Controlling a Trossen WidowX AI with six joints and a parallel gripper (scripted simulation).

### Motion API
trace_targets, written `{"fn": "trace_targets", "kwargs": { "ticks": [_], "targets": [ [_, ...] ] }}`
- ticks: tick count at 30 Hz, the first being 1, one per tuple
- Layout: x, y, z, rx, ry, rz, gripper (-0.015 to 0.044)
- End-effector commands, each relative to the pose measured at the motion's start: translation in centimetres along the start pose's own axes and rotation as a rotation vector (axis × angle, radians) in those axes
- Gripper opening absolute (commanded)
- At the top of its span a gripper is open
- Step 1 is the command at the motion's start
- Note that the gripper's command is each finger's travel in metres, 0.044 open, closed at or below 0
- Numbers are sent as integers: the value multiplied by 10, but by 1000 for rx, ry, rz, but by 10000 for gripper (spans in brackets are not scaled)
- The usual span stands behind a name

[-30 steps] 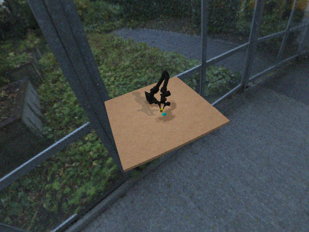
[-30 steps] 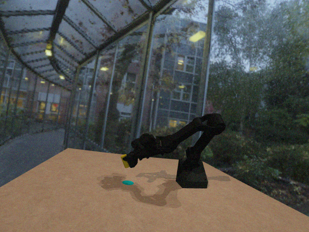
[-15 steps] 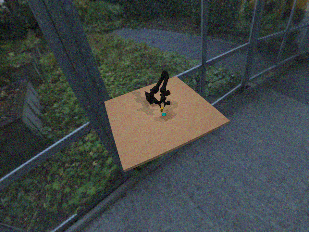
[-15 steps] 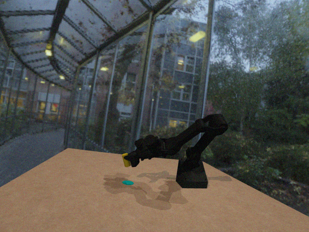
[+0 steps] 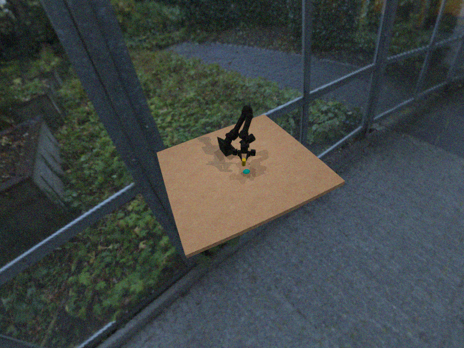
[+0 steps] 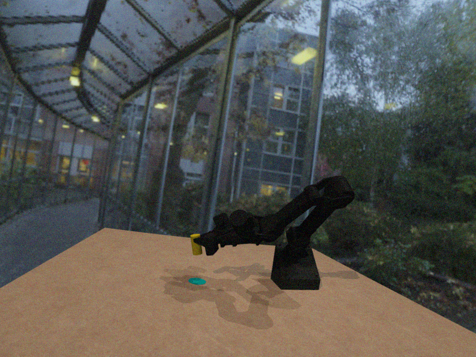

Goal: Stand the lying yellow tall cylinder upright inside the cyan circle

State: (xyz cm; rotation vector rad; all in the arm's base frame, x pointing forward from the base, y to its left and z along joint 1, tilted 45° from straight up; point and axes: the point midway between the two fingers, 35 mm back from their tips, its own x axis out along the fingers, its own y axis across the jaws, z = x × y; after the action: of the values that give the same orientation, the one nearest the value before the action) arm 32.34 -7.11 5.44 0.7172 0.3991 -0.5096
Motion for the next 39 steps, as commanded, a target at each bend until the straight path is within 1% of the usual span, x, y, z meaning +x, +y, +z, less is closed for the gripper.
{"fn": "trace_targets", "kwargs": {
  "ticks": [1, 26, 39],
  "targets": [
    [-4, 0, 2, 21, -27, 7, 105],
    [-30, -1, 9, 138, -174, 77, 105],
    [-31, -1, 9, 141, -178, 79, 105]
  ]
}}
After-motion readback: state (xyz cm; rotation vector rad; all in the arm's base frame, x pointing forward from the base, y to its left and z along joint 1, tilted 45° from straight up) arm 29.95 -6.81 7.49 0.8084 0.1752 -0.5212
